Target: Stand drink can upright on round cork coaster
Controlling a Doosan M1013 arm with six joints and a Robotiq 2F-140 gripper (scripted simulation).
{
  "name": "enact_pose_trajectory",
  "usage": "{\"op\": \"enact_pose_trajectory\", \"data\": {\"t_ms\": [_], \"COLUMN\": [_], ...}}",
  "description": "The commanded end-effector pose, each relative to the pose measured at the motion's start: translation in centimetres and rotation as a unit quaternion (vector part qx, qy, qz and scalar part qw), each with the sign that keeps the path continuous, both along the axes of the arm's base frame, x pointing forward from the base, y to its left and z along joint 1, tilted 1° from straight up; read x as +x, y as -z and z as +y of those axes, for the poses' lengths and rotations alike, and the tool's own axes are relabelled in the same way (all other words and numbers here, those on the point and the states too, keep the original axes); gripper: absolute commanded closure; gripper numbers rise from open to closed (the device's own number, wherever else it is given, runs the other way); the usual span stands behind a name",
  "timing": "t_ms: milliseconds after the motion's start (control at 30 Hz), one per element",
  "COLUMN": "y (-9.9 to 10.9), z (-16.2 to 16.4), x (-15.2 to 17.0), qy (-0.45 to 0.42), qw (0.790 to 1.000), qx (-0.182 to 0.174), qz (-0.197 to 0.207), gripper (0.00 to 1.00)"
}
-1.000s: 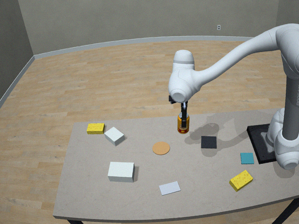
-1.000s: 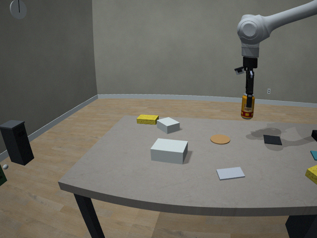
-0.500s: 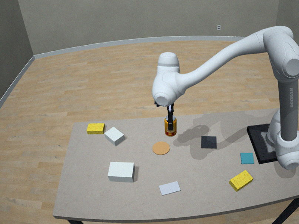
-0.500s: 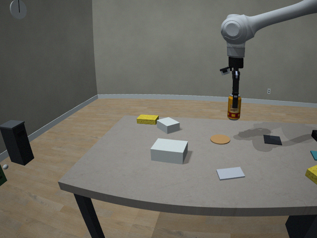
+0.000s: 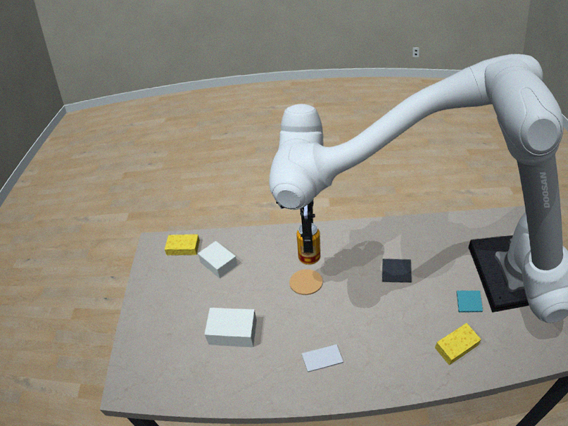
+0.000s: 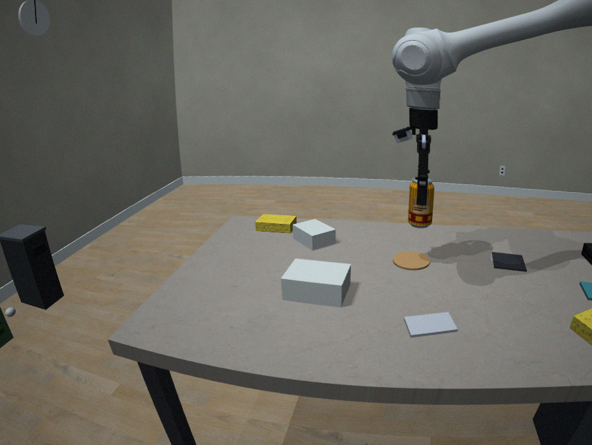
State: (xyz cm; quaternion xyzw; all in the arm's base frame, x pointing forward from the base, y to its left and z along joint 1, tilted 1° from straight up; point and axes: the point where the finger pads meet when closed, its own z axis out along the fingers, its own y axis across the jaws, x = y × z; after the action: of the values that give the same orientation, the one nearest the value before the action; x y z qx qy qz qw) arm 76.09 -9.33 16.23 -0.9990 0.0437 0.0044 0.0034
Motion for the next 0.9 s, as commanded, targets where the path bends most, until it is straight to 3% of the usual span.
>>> {"op": "enact_pose_trajectory", "data": {"t_ms": [0,633,733,867], "y": [0.0,0.4,2.3,6.6], "z": [0.1,0.3,0.4,0.4], "x": [0.6,1.5,1.5,1.4], "qy": [0.0,0.0,0.0,0.0], "qw": [1.0,1.0,1.0,1.0], "qx": [0.0,0.0,0.0,0.0], "qz": [-0.001,-0.001,-0.001,-0.001], "gripper": [0.9,0.9,0.9,0.9]}}
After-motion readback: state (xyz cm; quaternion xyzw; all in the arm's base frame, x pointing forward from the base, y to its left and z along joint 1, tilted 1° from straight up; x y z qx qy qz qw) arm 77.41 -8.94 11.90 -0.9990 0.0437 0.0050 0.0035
